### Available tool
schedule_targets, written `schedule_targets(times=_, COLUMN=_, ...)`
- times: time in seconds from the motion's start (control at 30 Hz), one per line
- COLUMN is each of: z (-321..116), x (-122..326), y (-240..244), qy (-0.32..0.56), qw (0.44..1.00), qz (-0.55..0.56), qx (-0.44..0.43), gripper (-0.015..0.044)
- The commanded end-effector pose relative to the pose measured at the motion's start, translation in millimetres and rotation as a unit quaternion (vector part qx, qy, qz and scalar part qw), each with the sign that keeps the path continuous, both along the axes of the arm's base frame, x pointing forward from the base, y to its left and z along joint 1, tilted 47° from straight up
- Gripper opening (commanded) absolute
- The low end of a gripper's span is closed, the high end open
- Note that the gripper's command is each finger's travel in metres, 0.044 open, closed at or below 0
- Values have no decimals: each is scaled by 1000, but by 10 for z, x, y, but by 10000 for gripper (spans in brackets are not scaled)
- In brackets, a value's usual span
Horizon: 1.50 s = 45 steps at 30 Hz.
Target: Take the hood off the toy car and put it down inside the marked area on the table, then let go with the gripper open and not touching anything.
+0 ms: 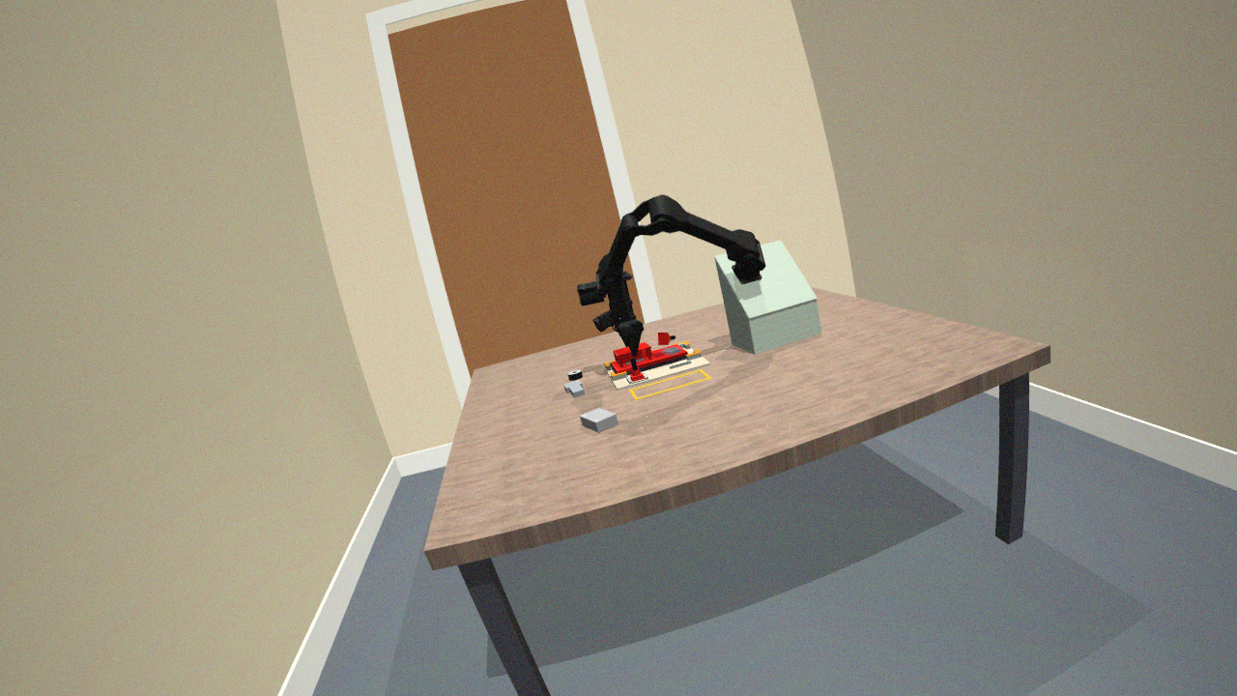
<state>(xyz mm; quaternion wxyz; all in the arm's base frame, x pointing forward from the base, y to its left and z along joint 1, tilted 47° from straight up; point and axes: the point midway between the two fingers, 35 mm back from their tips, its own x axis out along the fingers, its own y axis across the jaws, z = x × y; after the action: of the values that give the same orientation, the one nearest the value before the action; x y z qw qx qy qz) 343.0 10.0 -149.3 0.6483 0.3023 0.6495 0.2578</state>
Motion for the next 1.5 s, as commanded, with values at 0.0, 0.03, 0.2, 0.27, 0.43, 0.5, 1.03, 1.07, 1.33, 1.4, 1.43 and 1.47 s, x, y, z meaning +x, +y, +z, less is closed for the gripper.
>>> schedule_targets(times=0.0, z=22, x=4, y=-28, qy=-2, qw=1000, qz=2, qx=-2, gripper=0)
schedule_targets(times=0.03, z=26, x=4, y=-33, qy=-2, qw=1000, qz=2, qx=-2, gripper=0)
schedule_targets(times=0.2, z=48, x=3, y=-57, qy=-2, qw=1000, qz=2, qx=-2, gripper=0)
schedule_targets(times=0.27, z=57, x=3, y=-67, qy=-2, qw=1000, qz=2, qx=-2, gripper=0)
schedule_targets(times=0.43, z=80, x=1, y=-91, qy=-2, qw=1000, qz=2, qx=-2, gripper=0)
schedule_targets(times=0.5, z=89, x=1, y=-101, qy=-2, qw=1000, qz=2, qx=-2, gripper=0)
schedule_targets(times=1.03, z=421, x=-9, y=-459, qy=-2, qw=1000, qz=2, qx=-3, gripper=0)
schedule_targets(times=1.07, z=427, x=-10, y=-466, qy=-2, qw=1000, qz=2, qx=-3, gripper=0)
schedule_targets(times=1.33, z=544, x=22, y=-266, qy=2, qw=1000, qz=-2, qx=-4, gripper=0)
schedule_targets(times=1.4, z=611, x=33, y=-215, qy=2, qw=1000, qz=-2, qx=-5, gripper=0)
schedule_targets(times=1.43, z=644, x=38, y=-188, qy=2, qw=1000, qz=-2, qx=-6, gripper=0)
schedule_targets(times=1.47, z=678, x=43, y=-162, qy=2, qw=1000, qz=-2, qx=-6, gripper=0)
